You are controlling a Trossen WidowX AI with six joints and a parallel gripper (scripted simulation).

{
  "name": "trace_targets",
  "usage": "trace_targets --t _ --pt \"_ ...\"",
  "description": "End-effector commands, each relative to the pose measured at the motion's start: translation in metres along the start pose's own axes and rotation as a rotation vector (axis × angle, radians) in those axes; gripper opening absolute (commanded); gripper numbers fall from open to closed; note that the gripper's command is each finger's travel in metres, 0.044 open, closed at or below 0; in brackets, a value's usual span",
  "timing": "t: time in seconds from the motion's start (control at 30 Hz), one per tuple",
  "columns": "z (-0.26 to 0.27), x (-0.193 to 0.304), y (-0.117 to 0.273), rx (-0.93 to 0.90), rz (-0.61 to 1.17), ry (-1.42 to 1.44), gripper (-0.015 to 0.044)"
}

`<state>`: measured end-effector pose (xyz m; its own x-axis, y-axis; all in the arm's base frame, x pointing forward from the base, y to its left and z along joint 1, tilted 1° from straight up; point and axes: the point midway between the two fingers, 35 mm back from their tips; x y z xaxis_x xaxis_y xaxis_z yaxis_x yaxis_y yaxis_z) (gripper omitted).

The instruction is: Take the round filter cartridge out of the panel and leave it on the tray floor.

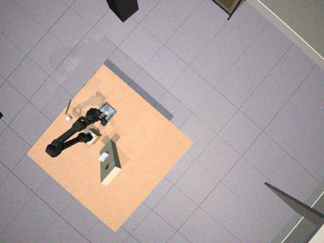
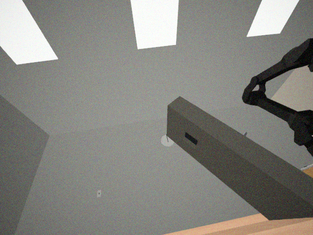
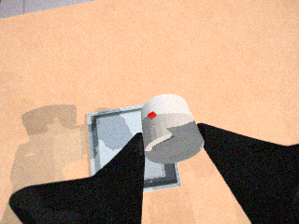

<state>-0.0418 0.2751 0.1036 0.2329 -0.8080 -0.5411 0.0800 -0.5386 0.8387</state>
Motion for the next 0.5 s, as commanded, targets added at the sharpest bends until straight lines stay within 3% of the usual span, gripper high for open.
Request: trace_targets --t 0.0,0.47 --pt "0.015 0.008 -0.01 -0.022 0.003 0.038 0.0" --pt "0.059 0.033 -0.036 -0.099 -0.006 0.167 0.0"
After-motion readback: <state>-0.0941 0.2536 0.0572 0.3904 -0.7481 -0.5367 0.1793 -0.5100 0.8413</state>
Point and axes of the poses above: the point midway between the two fingers, 35 mm back from their tips, its own y axis back along the fingers, its own z axis across the jaws, x = y × z, and after that the axes turned 8 degrees about y, right-handed
